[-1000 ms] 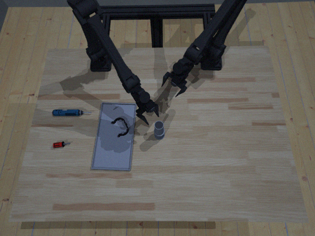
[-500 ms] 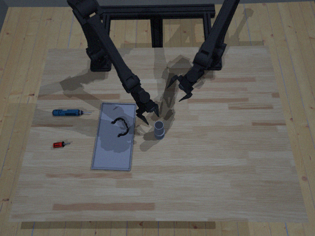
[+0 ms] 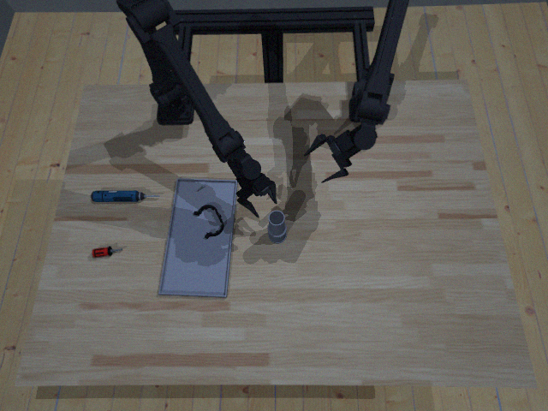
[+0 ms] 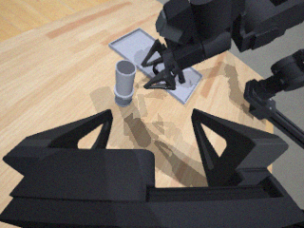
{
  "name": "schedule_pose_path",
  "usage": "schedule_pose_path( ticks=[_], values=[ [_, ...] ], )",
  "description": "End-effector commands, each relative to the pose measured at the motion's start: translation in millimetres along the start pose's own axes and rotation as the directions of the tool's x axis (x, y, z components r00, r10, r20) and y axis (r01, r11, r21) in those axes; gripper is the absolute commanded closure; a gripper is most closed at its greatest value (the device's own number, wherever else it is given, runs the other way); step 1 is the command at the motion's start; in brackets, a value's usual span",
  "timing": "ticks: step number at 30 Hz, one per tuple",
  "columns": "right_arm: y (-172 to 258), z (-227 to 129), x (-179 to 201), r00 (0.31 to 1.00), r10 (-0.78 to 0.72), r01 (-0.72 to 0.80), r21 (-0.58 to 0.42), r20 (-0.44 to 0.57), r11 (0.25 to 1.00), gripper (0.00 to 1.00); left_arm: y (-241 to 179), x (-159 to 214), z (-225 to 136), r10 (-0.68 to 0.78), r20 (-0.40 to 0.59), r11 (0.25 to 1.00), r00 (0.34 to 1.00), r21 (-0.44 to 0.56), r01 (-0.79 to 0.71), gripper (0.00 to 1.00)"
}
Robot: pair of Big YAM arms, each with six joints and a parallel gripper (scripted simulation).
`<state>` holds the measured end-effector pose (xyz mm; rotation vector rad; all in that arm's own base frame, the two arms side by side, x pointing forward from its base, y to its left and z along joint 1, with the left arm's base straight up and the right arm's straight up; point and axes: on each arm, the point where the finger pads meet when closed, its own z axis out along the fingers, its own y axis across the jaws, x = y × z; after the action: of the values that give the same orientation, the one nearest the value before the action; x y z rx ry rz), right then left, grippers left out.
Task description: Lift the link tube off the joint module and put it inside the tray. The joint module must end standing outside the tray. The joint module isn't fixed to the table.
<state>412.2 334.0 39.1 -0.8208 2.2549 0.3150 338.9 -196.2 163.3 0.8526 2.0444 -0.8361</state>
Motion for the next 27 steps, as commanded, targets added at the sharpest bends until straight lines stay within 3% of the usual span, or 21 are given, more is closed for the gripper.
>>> schedule_pose_path(
  ticks=[1, 8, 10, 14, 27],
  values=[
    [2, -3, -20, 0.999, 0.014, -0.013, -0.002, 0.051, 1.000, 0.24, 27, -63, -30, 0.207, 0.148, 0.978, 0.967, -0.010, -0.208, 0.00],
    [2, -3, -20, 0.999, 0.014, -0.013, -0.002, 0.051, 1.000, 0.24, 38, -73, -53, 0.276, 0.213, 0.960, 0.937, -0.009, -0.281, 0.00],
    [2, -3, -20, 0.999, 0.014, -0.013, -0.002, 0.051, 1.000, 0.24, 48, -90, -71, 0.347, 0.264, 0.935, 0.900, -0.026, -0.353, 0.00],
    [2, -3, -20, 0.999, 0.014, -0.013, -0.002, 0.051, 1.000, 0.24, 49, -93, -76, 0.340, 0.277, 0.937, 0.899, -0.021, -0.348, 0.00],
    [-5, 62, -41, 0.998, 0.021, -0.022, 0.004, 0.052, 1.000, 0.24, 46, -94, -73, 0.343, 0.275, 0.936, 0.898, -0.014, -0.353, 0.00]
  ],
)
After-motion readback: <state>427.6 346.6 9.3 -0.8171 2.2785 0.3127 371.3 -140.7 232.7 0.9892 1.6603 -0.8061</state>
